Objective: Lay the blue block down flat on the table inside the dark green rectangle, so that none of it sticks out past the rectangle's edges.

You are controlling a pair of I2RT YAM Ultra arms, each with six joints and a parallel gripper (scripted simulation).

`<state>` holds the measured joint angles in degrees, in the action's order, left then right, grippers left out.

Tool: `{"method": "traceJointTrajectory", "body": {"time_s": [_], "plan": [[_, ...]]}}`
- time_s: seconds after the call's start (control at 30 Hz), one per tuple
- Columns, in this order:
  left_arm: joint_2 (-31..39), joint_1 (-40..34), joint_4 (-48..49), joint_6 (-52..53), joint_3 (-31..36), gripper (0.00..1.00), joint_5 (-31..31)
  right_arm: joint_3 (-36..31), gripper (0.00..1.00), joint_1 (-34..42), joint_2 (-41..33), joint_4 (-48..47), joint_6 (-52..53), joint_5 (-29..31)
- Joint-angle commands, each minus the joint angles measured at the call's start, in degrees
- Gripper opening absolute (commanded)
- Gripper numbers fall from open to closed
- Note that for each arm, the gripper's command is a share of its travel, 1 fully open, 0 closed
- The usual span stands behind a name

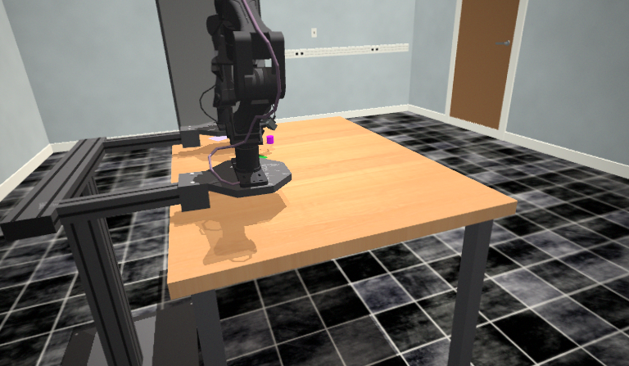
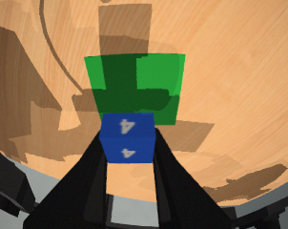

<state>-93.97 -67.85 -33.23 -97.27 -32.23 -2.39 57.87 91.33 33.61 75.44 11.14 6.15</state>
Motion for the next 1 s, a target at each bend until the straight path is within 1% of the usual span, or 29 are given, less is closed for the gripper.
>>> {"method": "traceJointTrajectory", "body": {"time_s": [0.0,0.43,0.97], "plan": [[-1.9,0.6,3.2,-0.5,1.3,0.27,-0.9,0.1,1.00,0.0,-0.2,-0.2,0.1,0.1],[-5.6,0.7,8.0,-0.4,2.3,0.27,-0.9,0.1,1.00,0.0,-0.2,-0.2,0.1,0.1],[-7.6,0.6,10.3,-0.4,2.6,0.27,-0.9,0.1,1.00,0.0,-0.2,-0.2,0.1,0.1]]}}
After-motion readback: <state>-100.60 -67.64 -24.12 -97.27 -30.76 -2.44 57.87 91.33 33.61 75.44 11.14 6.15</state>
